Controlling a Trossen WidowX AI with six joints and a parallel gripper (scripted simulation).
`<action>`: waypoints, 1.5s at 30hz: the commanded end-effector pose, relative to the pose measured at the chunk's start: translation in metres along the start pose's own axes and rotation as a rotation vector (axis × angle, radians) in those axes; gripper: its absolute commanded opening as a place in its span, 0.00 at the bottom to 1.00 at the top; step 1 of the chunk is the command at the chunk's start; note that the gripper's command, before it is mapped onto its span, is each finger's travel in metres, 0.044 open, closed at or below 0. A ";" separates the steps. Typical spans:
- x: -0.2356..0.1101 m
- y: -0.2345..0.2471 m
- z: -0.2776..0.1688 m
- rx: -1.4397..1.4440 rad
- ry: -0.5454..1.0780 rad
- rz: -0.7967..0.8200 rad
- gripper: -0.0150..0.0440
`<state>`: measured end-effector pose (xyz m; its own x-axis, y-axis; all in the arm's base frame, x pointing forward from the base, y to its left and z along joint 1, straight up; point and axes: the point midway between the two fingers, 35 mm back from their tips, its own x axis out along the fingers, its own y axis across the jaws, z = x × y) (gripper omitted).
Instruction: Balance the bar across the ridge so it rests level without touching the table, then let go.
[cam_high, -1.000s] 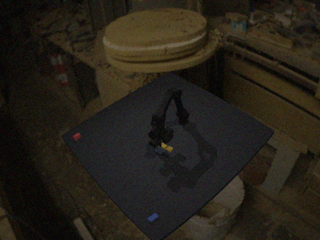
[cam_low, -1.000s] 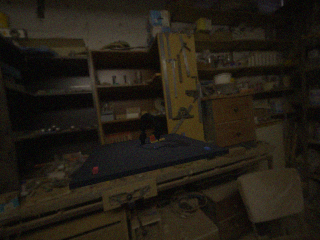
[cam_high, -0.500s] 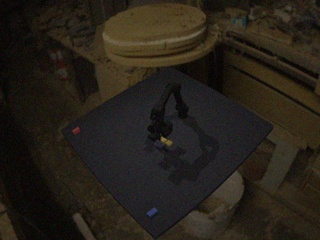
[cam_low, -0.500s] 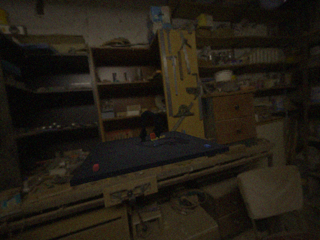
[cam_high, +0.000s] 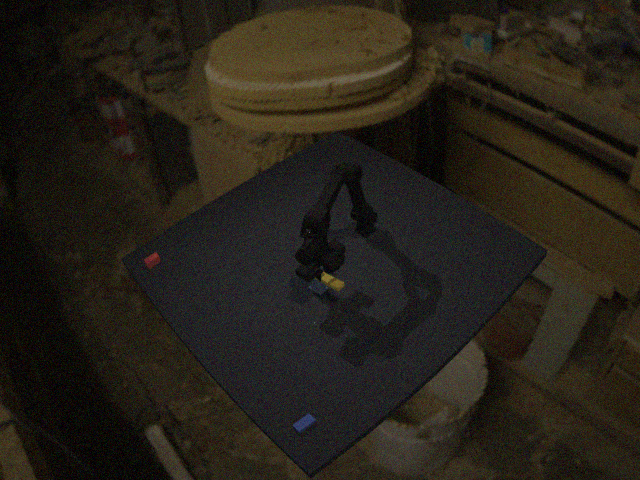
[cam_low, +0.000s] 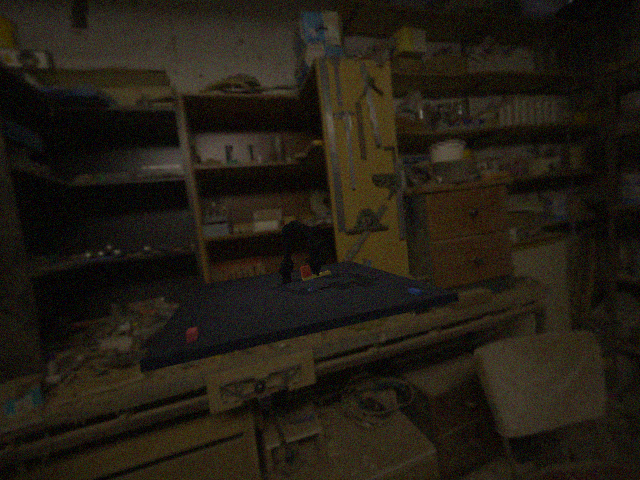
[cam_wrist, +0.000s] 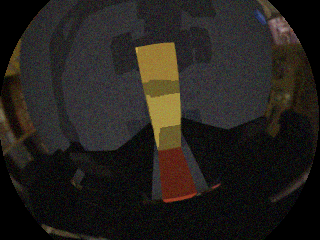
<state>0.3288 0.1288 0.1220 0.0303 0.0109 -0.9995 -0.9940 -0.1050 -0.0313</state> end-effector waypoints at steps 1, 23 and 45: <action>0.002 0.000 0.000 -0.004 -0.001 0.001 0.25; 0.004 0.000 0.000 -0.004 -0.001 0.001 0.25; 0.006 0.000 0.001 -0.004 -0.001 0.001 0.25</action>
<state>0.3288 0.1294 0.1197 0.0334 0.0121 -0.9994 -0.9937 -0.1066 -0.0345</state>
